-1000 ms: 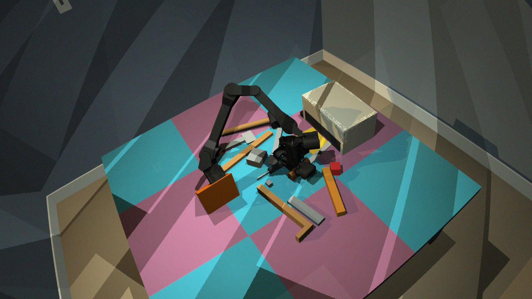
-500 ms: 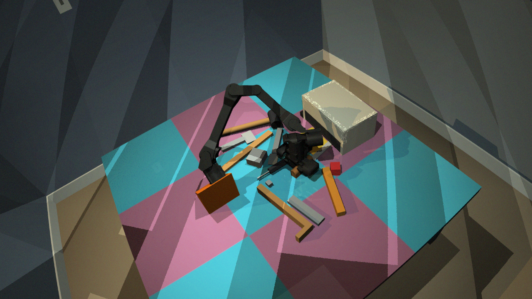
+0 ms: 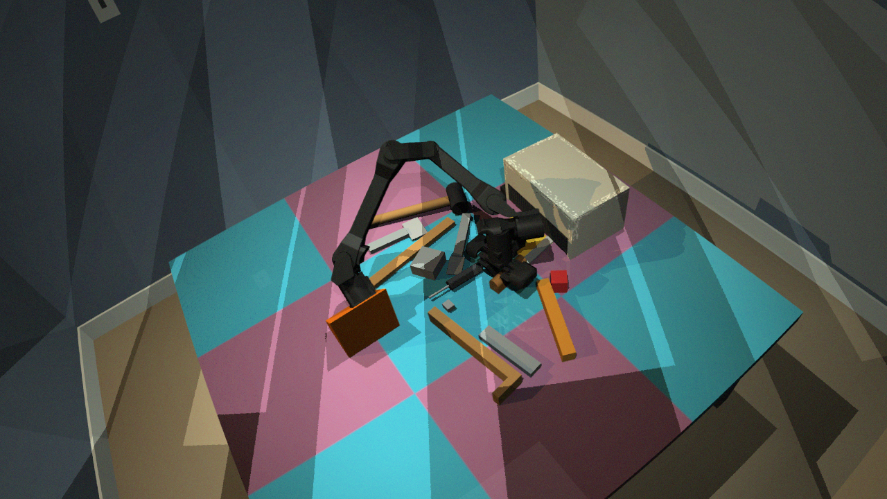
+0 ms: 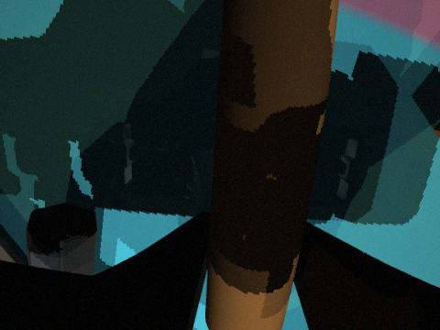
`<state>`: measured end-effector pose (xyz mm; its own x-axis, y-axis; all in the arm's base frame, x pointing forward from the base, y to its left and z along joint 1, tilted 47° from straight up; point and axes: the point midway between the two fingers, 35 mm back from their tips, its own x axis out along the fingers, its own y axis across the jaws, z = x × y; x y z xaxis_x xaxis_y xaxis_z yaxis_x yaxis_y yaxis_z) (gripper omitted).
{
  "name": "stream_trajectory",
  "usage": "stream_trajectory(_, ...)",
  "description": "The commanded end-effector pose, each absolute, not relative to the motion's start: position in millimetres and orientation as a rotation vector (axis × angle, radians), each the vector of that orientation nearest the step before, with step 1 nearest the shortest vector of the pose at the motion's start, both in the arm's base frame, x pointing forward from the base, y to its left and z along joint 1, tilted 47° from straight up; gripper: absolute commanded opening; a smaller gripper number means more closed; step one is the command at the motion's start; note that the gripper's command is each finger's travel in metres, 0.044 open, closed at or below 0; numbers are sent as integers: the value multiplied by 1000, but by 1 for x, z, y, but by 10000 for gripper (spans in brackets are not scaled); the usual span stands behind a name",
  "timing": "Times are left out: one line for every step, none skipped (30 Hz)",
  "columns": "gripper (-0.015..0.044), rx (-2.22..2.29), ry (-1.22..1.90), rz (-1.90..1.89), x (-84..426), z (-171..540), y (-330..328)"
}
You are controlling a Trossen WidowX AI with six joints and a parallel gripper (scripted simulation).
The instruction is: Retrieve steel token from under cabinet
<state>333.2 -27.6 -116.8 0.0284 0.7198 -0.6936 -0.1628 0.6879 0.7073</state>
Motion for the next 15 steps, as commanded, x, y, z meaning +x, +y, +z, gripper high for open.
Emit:
stream_trajectory(0, 507, 1380, 727, 340, -116, -27)
stream_trajectory(0, 507, 1380, 727, 341, -116, -27)
stream_trajectory(0, 507, 1380, 727, 342, -116, -27)
stream_trajectory(0, 507, 1380, 727, 343, -116, -27)
stream_trajectory(0, 507, 1380, 727, 344, -115, -27)
stream_trajectory(0, 507, 1380, 727, 345, -115, -27)
stream_trajectory(0, 507, 1380, 727, 346, -115, -27)
stream_trajectory(0, 507, 1380, 727, 347, -115, -27)
stream_trajectory(0, 507, 1380, 727, 349, -115, -27)
stream_trajectory(0, 507, 1380, 727, 350, -115, -27)
stream_trajectory(0, 507, 1380, 727, 351, -114, -26)
stream_trajectory(0, 507, 1380, 727, 352, -114, -26)
stream_trajectory(0, 506, 1380, 727, 353, -114, -26)
stream_trajectory(0, 506, 1380, 727, 354, -114, -26)
stream_trajectory(0, 506, 1380, 727, 355, -114, -26)
